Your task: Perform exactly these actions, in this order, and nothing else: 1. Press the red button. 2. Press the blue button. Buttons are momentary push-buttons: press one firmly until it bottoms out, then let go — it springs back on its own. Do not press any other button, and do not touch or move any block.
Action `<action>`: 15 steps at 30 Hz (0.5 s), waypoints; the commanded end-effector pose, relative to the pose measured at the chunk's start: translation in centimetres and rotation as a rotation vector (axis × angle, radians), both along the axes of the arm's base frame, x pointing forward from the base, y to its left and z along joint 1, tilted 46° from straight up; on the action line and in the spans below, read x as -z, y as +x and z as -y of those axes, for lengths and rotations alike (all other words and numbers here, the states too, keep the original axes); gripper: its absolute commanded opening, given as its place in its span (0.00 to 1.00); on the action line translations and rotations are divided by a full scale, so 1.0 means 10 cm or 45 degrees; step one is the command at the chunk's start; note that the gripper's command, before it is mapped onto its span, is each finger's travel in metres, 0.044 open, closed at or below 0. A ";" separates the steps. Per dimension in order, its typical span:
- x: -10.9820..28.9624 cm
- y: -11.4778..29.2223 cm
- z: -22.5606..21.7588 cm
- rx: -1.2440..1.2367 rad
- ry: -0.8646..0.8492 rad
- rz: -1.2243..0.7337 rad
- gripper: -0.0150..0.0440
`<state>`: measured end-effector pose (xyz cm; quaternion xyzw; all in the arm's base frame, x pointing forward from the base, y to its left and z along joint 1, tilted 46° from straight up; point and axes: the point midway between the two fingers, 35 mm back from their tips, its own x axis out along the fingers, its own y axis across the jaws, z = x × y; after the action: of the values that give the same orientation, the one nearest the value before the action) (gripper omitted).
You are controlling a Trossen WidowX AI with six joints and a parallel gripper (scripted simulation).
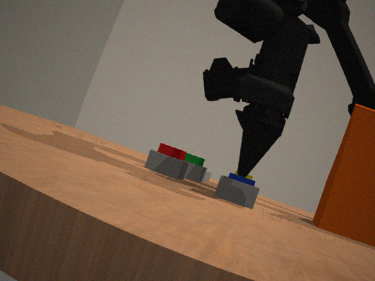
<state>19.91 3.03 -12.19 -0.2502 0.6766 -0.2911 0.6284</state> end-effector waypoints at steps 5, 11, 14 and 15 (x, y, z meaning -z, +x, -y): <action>-0.24 0.01 -0.22 -0.001 -0.005 -0.013 0.29; -0.17 0.21 -0.53 -0.002 0.000 -0.011 0.51; -0.11 0.34 -0.80 -0.002 0.003 -0.010 0.64; -0.09 0.38 -0.89 -0.002 0.004 -0.009 0.69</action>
<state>22.49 9.03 -10.69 -0.2532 0.6795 -0.2897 0.6247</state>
